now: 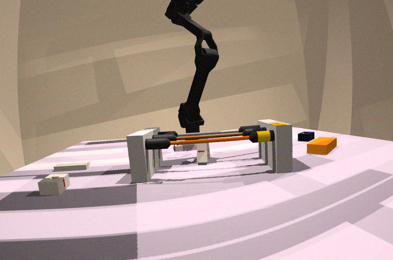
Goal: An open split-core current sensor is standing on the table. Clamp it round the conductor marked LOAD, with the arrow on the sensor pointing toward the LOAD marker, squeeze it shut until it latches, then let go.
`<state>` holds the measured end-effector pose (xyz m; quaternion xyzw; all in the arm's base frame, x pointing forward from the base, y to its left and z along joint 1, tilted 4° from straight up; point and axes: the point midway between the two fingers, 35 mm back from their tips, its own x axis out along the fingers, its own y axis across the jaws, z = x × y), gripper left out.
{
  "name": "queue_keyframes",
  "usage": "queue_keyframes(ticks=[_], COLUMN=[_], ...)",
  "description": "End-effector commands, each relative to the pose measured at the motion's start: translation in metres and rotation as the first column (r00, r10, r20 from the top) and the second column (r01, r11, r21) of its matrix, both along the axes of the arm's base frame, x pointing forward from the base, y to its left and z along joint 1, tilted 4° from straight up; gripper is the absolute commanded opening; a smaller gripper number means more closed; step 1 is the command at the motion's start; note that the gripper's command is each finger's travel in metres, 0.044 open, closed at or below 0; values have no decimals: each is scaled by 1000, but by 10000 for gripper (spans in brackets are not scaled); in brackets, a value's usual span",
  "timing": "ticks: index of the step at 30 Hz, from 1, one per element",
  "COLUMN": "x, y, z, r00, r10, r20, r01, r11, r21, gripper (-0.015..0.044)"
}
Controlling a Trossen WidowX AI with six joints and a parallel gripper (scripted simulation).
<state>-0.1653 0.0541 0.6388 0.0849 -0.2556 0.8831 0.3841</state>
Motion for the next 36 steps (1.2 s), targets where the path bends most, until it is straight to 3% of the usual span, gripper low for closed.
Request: queue_keyframes(ticks=[1,6,10,12,17,22,28,36], x=[-1,-19,-24,-23,-9,24,64,164], y=[-2,-51,-102,-112,-175,-231,-271,-319], z=[0,-7,-15,-13,-28,-46,-64,-104], r00=[1000,963,865,839,629,361,106,-402], r10=[10,267,495,539,773,930,993,914], r20=[-2,-47,-80,-71,-82,-72,-56,-48], r01=[-10,-266,-493,-531,-762,-918,-983,-913], r11=[1000,964,869,841,634,368,114,-397], r21=[1,22,39,107,136,144,143,89], gripper=[26,158,263,315,440,440,440,440])
